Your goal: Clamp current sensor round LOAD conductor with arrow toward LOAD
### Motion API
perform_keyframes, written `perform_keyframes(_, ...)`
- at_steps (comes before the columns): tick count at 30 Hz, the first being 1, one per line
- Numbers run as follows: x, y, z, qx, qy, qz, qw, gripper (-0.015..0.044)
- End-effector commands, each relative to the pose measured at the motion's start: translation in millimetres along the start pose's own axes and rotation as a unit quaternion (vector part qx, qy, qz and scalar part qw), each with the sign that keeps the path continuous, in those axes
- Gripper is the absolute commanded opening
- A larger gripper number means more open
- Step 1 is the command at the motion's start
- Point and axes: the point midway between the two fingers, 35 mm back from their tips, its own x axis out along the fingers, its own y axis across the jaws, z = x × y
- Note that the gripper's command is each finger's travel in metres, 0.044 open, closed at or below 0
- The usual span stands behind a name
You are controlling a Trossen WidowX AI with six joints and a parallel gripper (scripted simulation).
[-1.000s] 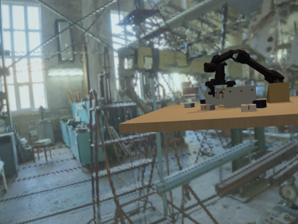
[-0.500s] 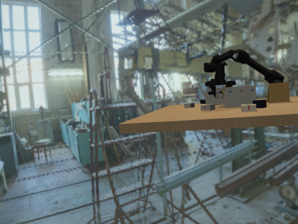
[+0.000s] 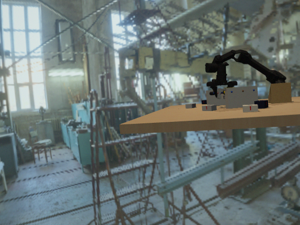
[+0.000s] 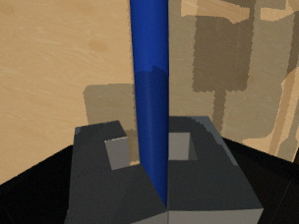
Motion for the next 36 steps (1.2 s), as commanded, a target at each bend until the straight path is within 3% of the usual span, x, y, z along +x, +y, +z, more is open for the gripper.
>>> perform_keyframes(1,-0.3,0.2,0.0,0.000,0.000,0.000,1.000,0.0024)
perform_keyframes(2,-0.3,0.2,0.0,0.000,0.000,0.000,1.000,0.0000)
perform_keyframes(36,-0.3,0.2,0.0,0.000,0.000,0.000,1.000,0.0000)
